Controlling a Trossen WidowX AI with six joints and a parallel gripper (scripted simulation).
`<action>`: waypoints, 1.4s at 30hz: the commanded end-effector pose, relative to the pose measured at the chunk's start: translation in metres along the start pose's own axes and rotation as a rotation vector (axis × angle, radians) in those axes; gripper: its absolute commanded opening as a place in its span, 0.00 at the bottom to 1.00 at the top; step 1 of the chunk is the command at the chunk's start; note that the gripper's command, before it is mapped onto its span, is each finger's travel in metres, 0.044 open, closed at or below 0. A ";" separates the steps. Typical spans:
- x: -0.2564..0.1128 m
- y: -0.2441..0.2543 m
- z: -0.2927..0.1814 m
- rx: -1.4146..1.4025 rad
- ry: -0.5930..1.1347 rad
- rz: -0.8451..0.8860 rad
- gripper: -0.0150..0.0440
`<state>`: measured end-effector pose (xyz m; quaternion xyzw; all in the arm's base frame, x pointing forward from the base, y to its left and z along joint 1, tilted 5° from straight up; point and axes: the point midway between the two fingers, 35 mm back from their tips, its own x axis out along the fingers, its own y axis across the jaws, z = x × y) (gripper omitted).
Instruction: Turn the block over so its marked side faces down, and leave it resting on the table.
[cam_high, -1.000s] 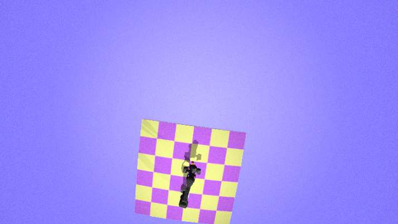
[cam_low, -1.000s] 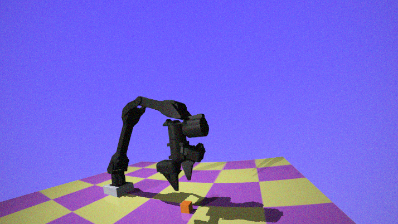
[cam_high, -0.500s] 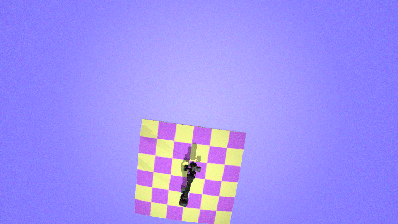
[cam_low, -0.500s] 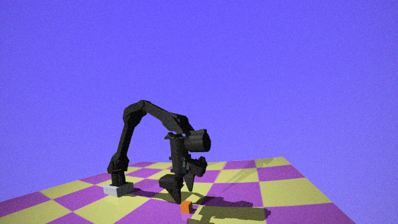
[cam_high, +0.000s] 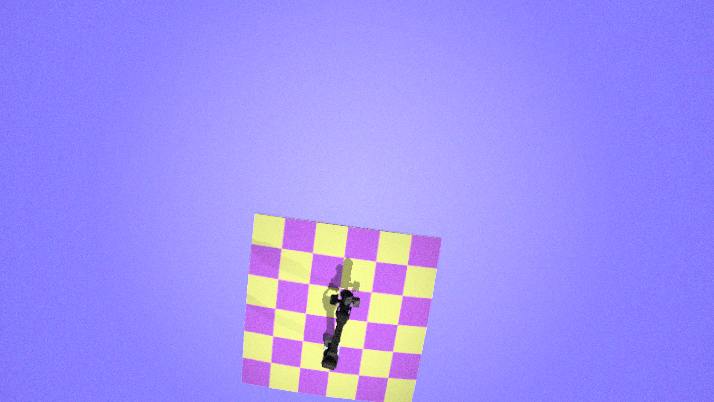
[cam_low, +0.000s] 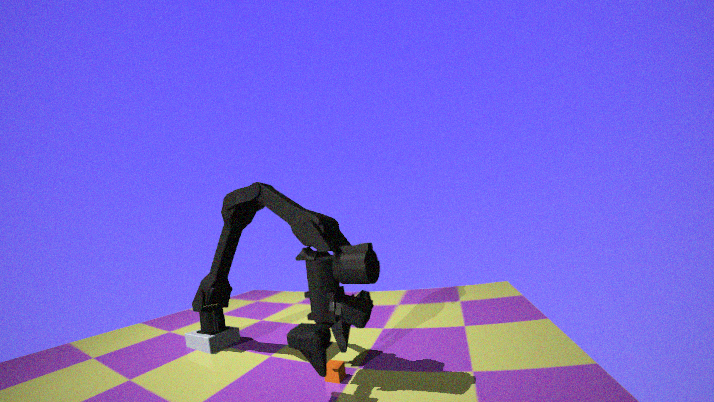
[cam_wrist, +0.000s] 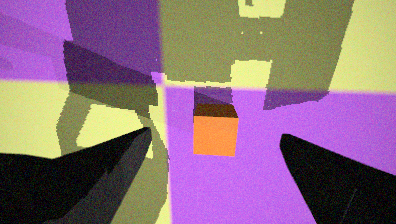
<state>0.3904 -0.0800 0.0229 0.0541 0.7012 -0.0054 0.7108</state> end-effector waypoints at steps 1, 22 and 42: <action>0.010 -0.001 -0.002 0.005 0.012 -0.003 1.00; 0.019 0.000 -0.002 0.004 0.012 -0.002 0.44; -0.011 0.000 -0.002 0.004 0.012 -0.002 0.25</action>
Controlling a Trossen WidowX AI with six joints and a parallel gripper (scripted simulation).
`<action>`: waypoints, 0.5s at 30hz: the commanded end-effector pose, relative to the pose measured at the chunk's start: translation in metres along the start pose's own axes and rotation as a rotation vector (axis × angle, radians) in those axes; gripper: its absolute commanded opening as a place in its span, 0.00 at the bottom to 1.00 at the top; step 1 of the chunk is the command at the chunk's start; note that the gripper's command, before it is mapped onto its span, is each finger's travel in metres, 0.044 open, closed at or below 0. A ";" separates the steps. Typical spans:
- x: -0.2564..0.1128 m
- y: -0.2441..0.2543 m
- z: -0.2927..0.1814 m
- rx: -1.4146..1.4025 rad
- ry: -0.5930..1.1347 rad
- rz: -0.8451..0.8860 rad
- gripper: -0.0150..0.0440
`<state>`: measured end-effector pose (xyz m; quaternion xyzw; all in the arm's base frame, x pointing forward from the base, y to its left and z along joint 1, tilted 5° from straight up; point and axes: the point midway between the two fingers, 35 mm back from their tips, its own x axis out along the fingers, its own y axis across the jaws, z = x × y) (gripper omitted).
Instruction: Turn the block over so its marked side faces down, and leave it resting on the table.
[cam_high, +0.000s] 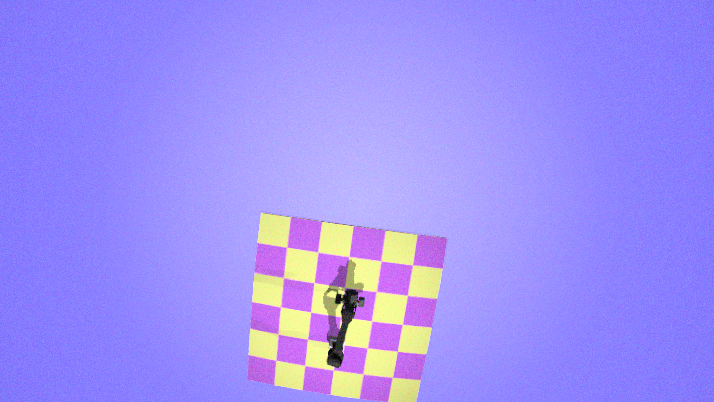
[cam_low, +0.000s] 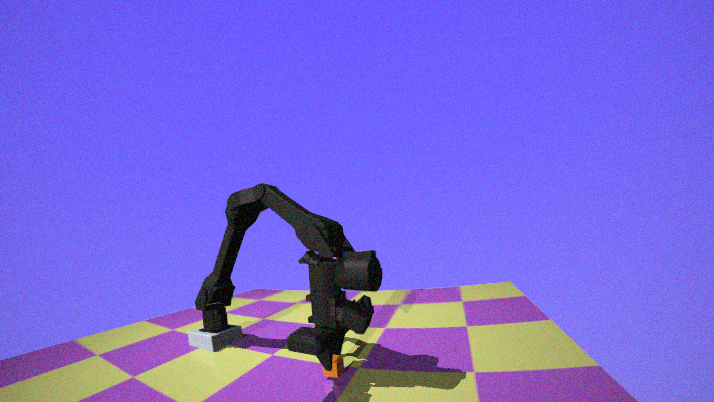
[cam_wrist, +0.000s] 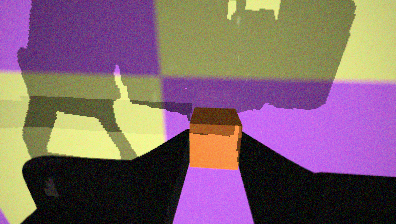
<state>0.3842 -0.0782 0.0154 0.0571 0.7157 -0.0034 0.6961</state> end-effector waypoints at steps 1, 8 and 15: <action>-0.019 -0.001 0.004 0.001 -0.029 -0.008 0.25; -0.018 -0.001 0.005 0.002 -0.051 -0.008 0.25; -0.013 -0.002 0.007 0.004 -0.152 -0.007 0.25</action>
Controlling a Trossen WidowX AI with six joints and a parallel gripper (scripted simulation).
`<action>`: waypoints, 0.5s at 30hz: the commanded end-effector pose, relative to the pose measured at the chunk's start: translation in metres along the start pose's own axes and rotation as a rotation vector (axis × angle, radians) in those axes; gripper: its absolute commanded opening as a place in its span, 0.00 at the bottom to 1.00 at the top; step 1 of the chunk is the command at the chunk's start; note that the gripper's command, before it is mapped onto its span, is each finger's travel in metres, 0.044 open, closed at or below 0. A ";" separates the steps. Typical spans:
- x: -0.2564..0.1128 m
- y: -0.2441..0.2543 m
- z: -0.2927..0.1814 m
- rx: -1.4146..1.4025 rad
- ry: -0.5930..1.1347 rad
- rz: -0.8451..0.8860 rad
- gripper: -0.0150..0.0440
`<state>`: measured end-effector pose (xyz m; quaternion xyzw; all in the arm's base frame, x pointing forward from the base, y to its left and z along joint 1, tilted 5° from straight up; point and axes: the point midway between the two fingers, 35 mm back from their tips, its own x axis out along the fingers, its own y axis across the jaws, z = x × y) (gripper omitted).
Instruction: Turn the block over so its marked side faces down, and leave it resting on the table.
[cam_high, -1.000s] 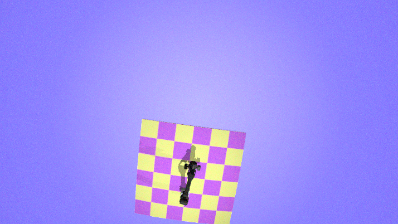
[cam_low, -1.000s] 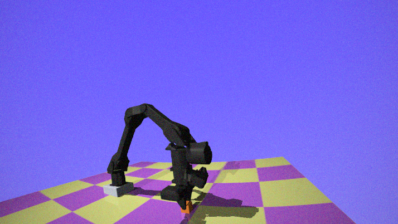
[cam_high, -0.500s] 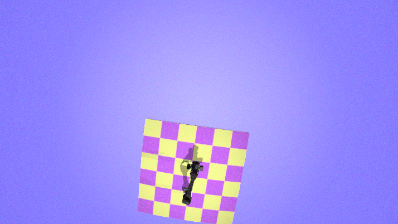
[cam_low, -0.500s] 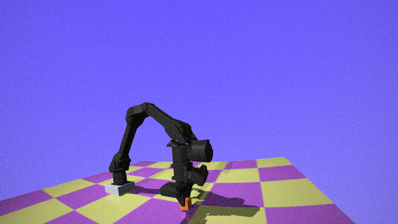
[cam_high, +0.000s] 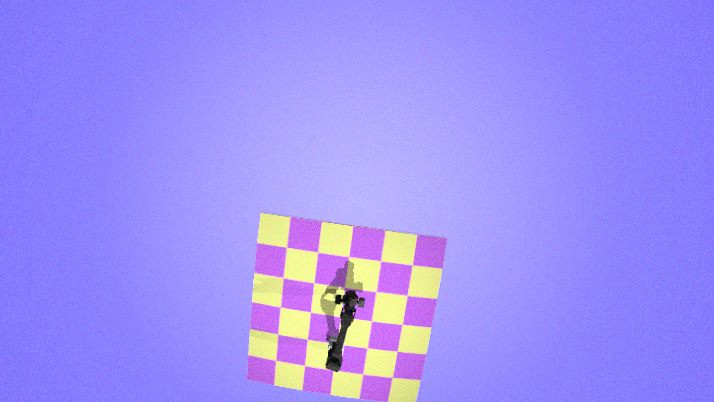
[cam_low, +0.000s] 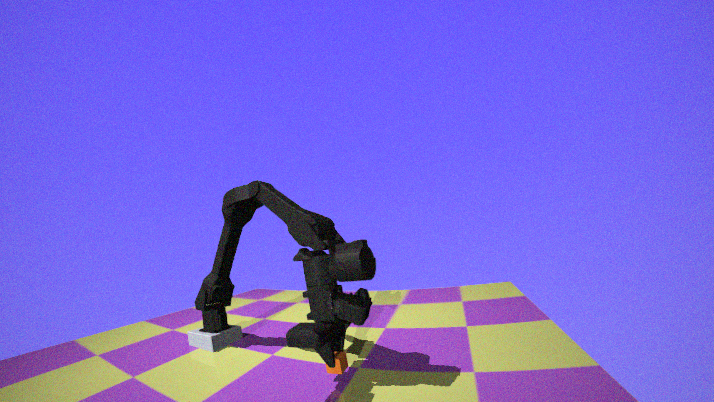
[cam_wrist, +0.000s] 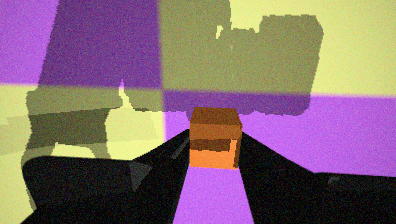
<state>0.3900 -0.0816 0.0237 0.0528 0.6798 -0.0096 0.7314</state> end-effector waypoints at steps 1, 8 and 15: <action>-0.004 0.000 0.002 0.006 -0.065 0.003 0.25; -0.001 0.000 0.002 0.007 -0.166 0.003 0.25; 0.001 0.000 0.001 0.007 -0.267 0.003 0.25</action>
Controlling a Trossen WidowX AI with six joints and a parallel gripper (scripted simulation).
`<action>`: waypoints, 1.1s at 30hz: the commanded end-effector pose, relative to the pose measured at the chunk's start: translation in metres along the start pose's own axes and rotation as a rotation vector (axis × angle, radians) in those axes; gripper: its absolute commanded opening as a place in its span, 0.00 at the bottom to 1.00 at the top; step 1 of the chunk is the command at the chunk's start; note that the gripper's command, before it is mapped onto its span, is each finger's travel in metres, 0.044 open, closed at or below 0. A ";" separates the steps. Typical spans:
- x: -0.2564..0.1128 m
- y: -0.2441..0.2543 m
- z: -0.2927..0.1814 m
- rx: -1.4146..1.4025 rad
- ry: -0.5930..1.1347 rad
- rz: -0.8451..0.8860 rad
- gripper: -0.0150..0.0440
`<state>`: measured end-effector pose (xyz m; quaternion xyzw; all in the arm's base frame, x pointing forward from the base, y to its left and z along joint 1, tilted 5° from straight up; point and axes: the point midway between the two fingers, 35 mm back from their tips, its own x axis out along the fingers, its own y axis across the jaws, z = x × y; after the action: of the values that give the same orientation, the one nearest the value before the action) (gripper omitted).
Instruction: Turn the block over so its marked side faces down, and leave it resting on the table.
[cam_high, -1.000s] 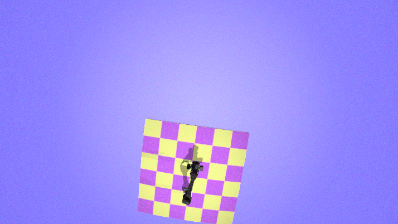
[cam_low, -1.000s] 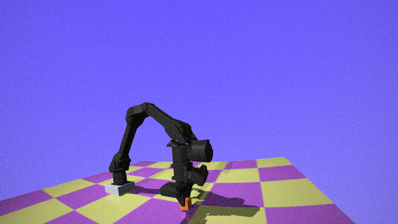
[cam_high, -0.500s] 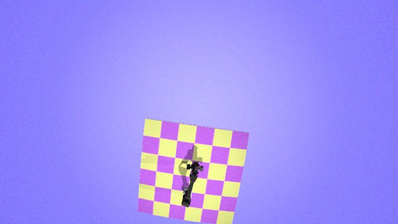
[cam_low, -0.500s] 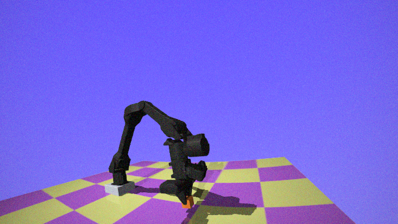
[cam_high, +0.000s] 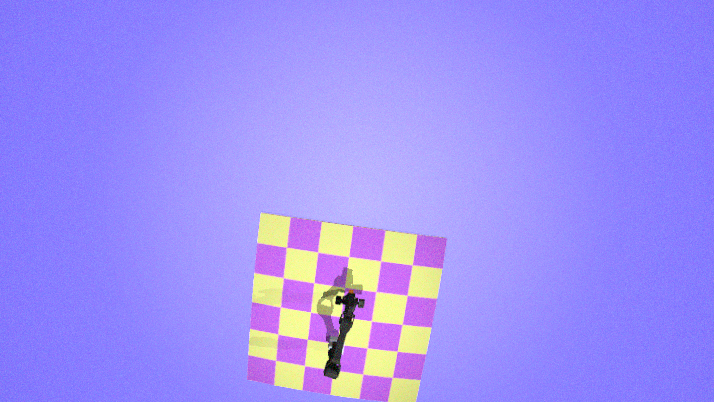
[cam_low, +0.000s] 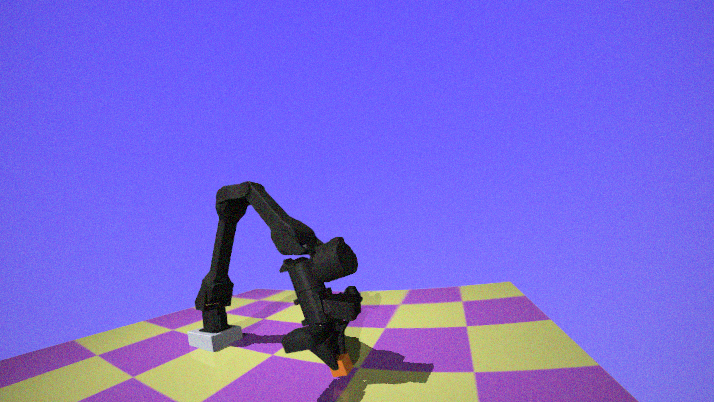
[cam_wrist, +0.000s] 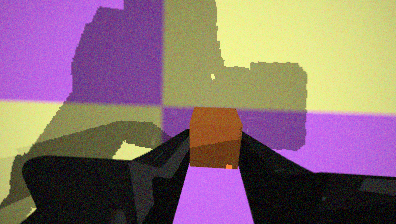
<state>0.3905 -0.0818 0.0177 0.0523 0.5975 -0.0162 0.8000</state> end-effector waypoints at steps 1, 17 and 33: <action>-0.005 0.000 0.001 0.005 -0.066 0.003 0.25; -0.008 0.001 -0.005 0.000 -0.231 0.003 0.25; 0.017 0.001 0.000 0.027 -0.459 0.008 0.25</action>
<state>0.3968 -0.0812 0.0096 0.0565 0.4109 -0.0329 0.9093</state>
